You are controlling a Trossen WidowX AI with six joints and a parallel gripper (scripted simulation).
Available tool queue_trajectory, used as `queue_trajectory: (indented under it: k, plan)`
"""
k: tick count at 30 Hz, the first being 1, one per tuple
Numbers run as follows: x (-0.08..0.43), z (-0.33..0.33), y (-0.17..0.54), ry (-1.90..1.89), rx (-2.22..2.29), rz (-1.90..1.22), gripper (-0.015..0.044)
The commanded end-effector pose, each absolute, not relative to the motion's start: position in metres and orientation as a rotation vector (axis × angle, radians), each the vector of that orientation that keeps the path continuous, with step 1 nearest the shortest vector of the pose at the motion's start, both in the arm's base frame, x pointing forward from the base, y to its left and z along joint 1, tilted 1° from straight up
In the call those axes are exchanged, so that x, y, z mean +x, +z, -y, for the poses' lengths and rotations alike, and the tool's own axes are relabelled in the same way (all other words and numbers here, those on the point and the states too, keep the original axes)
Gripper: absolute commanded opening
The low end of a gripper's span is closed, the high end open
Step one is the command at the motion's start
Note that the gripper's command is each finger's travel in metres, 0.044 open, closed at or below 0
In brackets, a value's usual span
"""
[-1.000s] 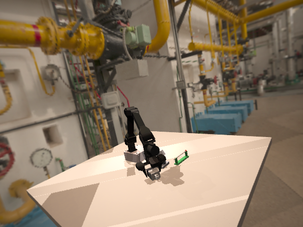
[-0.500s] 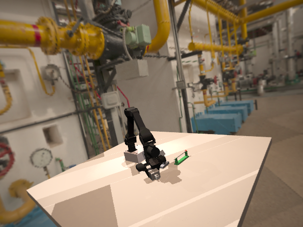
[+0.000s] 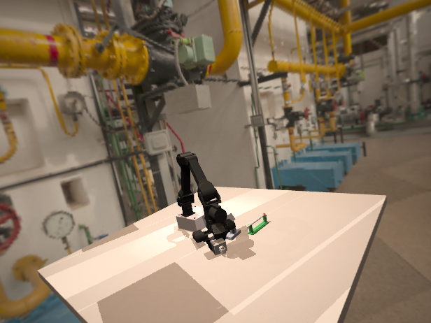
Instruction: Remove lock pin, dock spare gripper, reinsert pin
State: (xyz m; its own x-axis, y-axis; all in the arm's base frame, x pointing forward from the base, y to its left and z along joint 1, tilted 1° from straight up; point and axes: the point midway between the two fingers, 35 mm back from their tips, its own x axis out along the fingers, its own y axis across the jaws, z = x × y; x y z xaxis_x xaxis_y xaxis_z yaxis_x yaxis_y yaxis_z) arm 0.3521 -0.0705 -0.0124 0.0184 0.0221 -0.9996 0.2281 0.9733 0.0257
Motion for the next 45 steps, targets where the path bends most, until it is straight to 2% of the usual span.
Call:
queue_trajectory:
  k: [1,10,38,45]
  plan:
    - [0.356,0.072,0.014,-0.166,0.199,-1.521,0.0000]
    - [0.356,0.072,0.023,-0.153,0.186,-1.522,0.0000]
    - [0.355,0.080,0.028,0.257,-0.244,-1.510,0.0000]
    - [0.355,0.080,0.005,0.257,-0.244,-1.510,0.0000]
